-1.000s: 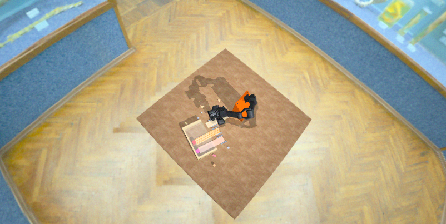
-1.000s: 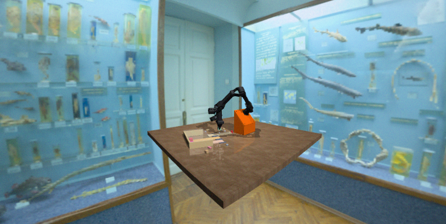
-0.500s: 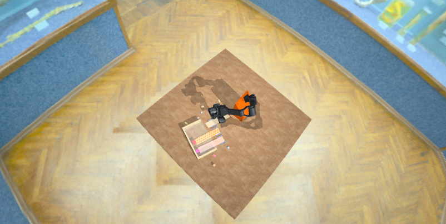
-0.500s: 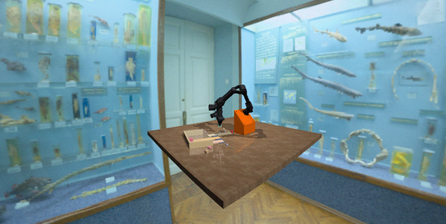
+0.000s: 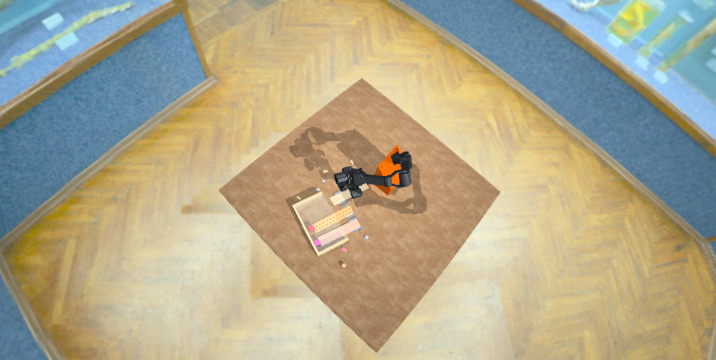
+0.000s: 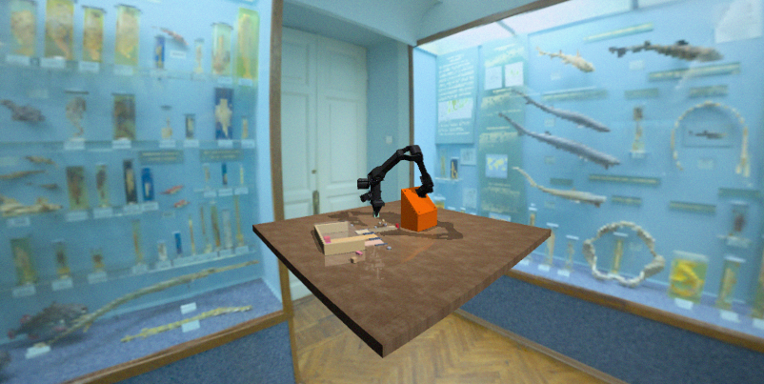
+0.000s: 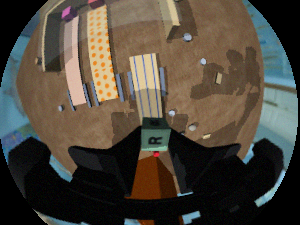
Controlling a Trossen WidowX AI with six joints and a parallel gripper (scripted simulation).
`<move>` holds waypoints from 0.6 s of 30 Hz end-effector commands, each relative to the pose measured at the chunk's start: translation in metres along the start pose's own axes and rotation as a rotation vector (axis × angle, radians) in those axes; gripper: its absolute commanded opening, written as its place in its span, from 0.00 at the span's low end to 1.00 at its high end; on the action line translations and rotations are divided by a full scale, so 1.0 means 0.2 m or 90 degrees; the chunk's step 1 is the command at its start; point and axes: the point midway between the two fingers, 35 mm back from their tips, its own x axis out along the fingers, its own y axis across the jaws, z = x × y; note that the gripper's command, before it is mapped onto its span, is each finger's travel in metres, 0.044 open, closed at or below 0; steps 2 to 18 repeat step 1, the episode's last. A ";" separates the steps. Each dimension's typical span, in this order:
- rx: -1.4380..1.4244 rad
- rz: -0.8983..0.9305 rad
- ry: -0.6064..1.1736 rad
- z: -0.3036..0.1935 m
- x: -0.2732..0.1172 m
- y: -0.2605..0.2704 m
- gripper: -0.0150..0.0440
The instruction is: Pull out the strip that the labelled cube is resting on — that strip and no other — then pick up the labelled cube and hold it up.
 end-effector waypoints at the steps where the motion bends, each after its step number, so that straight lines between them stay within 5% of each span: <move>1: -0.003 -0.002 0.000 0.00 0.00 0.00 0.25; 18: -0.003 -0.002 0.000 0.00 0.00 0.00 0.25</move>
